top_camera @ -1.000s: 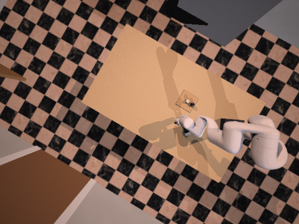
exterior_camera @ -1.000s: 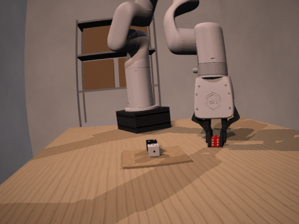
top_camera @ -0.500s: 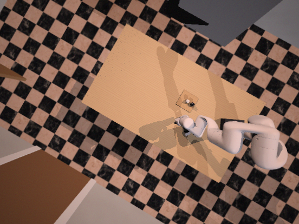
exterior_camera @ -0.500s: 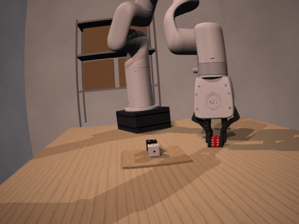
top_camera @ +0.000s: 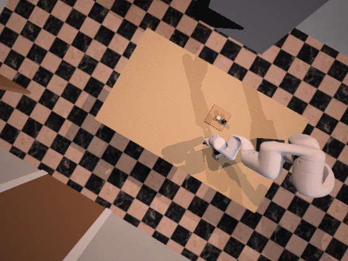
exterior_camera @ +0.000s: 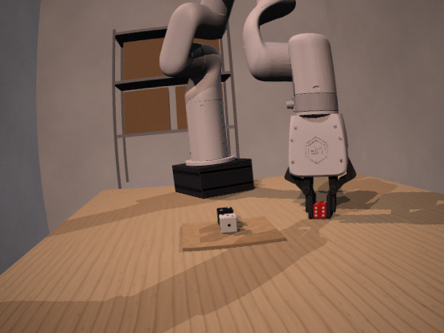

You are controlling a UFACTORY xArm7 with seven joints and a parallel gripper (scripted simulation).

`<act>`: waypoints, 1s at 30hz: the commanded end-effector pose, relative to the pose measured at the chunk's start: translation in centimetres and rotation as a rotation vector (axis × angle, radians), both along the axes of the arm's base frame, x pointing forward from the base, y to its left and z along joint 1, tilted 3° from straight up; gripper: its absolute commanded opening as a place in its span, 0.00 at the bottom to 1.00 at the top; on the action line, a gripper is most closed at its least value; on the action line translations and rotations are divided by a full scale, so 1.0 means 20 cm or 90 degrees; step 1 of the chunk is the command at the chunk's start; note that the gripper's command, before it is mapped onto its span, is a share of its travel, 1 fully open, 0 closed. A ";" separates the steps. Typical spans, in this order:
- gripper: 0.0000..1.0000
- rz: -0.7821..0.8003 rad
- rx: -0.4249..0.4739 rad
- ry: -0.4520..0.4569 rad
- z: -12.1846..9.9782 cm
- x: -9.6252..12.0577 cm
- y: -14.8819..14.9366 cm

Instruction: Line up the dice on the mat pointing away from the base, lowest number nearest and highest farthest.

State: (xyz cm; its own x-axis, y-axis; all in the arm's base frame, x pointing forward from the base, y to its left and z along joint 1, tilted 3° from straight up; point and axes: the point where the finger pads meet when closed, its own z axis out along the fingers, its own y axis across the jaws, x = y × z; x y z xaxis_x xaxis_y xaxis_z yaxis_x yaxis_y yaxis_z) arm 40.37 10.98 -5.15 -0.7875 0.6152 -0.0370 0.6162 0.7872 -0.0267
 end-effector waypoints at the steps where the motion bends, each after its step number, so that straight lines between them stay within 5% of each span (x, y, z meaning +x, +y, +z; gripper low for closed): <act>1: 0.21 0.000 0.001 -0.002 0.01 0.01 0.00; 7: 0.21 0.000 0.001 -0.002 0.09 0.01 0.01; 17: 0.21 0.000 0.001 -0.002 0.43 0.00 0.02; 30: 0.21 0.000 0.001 -0.002 0.50 0.00 0.02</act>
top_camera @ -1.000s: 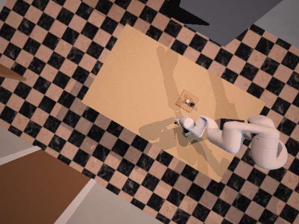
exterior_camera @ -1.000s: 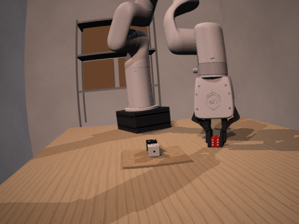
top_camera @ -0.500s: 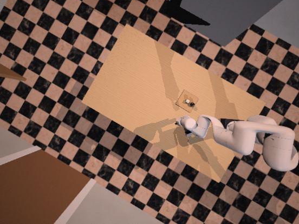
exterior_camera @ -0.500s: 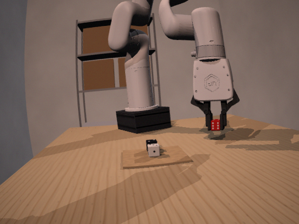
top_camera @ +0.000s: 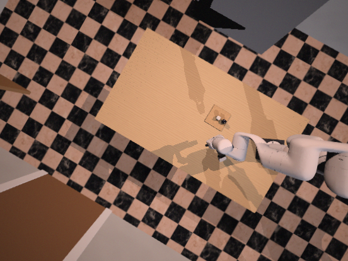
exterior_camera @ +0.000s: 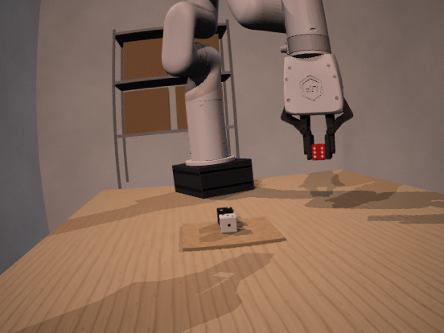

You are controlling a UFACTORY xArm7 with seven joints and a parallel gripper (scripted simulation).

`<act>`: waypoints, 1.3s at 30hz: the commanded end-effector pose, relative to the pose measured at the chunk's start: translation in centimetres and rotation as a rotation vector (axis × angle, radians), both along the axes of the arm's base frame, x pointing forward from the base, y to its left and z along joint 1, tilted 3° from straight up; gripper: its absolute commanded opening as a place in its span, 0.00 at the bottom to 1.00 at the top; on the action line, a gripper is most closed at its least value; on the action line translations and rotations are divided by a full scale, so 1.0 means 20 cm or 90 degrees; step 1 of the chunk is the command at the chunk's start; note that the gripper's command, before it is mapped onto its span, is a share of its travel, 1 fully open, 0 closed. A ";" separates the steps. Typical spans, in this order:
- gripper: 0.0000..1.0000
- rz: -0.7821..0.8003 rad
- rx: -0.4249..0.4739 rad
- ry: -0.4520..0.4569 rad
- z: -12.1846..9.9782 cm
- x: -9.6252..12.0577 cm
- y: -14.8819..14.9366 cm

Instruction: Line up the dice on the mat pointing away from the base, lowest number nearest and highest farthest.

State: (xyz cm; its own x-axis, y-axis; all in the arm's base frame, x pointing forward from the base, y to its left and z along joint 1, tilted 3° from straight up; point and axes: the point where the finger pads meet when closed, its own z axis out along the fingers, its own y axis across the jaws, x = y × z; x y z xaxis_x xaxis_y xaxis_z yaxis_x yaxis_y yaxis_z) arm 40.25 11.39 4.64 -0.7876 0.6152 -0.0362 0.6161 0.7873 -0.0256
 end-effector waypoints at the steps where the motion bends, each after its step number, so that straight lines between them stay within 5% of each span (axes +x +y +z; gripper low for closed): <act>1: 0.21 0.000 0.000 -0.002 0.02 0.01 0.00; 9: 0.21 0.025 0.000 -0.001 0.02 0.04 -0.05; 17: 0.21 0.182 -0.003 0.006 0.05 0.20 -0.42; 28: 0.21 0.331 -0.005 0.012 0.08 0.28 -0.80; 39: 0.21 0.345 -0.005 0.013 0.08 0.29 -0.83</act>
